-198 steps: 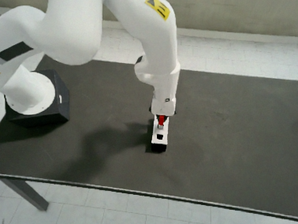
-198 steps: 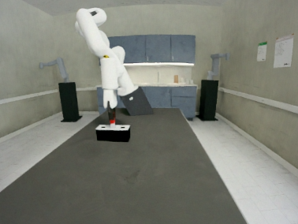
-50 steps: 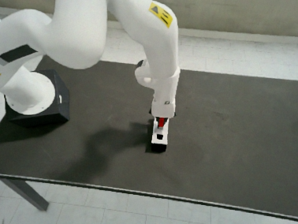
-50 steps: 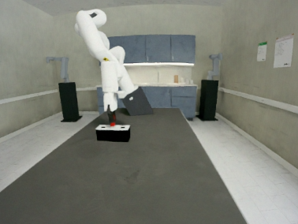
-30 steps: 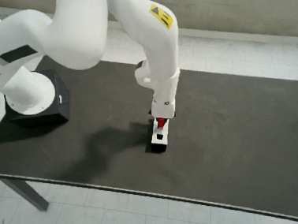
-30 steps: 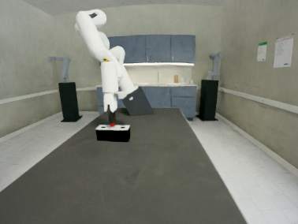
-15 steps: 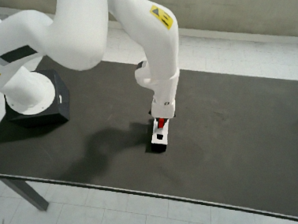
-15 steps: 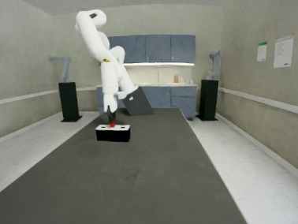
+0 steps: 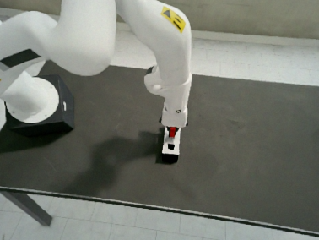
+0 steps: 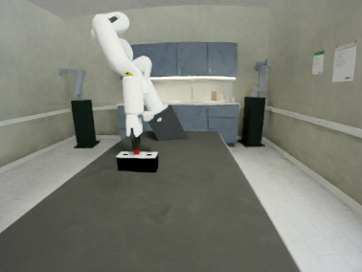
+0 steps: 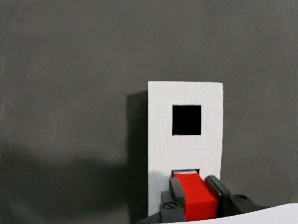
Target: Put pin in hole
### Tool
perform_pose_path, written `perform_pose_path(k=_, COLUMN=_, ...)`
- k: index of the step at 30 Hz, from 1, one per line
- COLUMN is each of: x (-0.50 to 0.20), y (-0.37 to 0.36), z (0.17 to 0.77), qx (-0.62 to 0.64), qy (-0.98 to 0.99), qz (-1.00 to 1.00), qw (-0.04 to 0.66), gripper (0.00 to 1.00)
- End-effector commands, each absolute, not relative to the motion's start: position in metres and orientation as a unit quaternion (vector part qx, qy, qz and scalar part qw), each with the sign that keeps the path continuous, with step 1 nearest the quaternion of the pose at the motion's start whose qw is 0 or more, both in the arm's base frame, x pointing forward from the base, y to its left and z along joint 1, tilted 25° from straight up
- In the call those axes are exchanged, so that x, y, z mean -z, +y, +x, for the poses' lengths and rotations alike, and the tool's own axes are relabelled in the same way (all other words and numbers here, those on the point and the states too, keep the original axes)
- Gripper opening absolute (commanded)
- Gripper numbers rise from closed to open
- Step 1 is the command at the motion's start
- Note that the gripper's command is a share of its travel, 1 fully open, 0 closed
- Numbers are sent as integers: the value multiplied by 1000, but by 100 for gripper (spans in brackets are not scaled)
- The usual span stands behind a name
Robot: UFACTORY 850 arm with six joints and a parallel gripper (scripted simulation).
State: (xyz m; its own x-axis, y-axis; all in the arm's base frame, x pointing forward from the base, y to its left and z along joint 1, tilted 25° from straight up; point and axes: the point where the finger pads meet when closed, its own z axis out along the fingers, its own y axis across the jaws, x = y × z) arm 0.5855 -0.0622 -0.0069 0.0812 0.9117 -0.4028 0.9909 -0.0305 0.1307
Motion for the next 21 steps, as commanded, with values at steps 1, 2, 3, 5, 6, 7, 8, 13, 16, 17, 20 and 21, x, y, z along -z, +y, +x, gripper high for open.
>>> perform_pose_path(k=1, x=7, y=-63, z=586, qx=103, qy=670, qz=710, qw=191, gripper=0)
perform_pose_path(k=2, x=7, y=-63, z=586, qx=103, qy=670, qz=710, qw=191, gripper=0)
perform_pose_path(k=3, x=7, y=-63, z=586, qx=103, qy=670, qz=710, qw=191, gripper=0)
perform_pose_path(k=5, x=7, y=-63, z=586, qx=103, qy=670, qz=710, qw=191, gripper=0)
perform_pose_path(k=6, x=7, y=-63, z=586, qx=103, qy=670, qz=710, qw=191, gripper=0)
perform_pose_path(k=7, x=7, y=-63, z=586, qx=103, qy=670, qz=710, qw=191, gripper=0)
perform_pose_path(k=8, x=7, y=-63, z=586, qx=103, qy=670, qz=710, qw=191, gripper=0)
perform_pose_path(k=13, x=7, y=-63, z=586, qx=103, qy=670, qz=710, qw=191, gripper=0)
perform_pose_path(k=16, x=11, y=-64, z=587, qx=103, qy=669, qz=711, qw=191, gripper=0)
perform_pose_path(k=17, x=11, y=-64, z=587, qx=103, qy=669, qz=711, qw=191, gripper=0)
perform_pose_path(k=20, x=11, y=-64, z=587, qx=103, qy=669, qz=711, qw=191, gripper=0)
perform_pose_path(k=21, x=11, y=-64, z=587, qx=103, qy=669, qz=711, qw=191, gripper=0)
